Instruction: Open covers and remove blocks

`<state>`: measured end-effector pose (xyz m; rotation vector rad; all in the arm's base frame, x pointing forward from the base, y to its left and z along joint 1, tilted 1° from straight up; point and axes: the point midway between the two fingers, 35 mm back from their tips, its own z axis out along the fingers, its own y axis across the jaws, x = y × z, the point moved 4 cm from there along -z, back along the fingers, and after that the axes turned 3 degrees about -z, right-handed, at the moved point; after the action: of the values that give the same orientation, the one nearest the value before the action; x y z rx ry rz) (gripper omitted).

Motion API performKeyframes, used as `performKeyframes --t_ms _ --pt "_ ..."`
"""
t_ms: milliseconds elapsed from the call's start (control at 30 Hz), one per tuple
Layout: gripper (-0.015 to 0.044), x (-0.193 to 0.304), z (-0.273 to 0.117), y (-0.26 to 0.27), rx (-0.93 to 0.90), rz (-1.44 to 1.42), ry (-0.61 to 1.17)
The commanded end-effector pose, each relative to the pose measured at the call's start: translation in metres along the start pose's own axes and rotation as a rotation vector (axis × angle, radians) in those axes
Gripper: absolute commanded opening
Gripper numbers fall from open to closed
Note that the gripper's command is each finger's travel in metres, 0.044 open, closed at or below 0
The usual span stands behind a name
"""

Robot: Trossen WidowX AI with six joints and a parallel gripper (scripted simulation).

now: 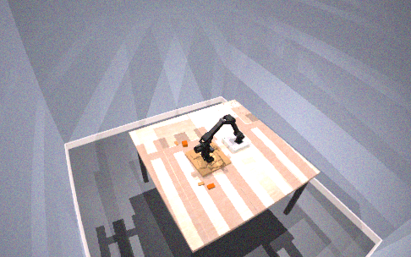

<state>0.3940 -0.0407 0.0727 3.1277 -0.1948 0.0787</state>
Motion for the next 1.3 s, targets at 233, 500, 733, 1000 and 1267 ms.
performKeyframes --t_ms 233,500,733,1000,1267 --pt "0.0 0.012 0.0 0.008 -0.001 -0.003 0.001" --pt "0.0 0.017 -0.002 0.013 -0.002 -0.003 0.002" --pt "0.0 0.018 -0.011 0.013 -0.002 -0.003 0.002" --pt "0.0 0.019 -0.021 0.013 -0.002 -0.003 0.002" --pt "0.0 0.019 -0.032 0.013 -0.002 -0.003 0.002"
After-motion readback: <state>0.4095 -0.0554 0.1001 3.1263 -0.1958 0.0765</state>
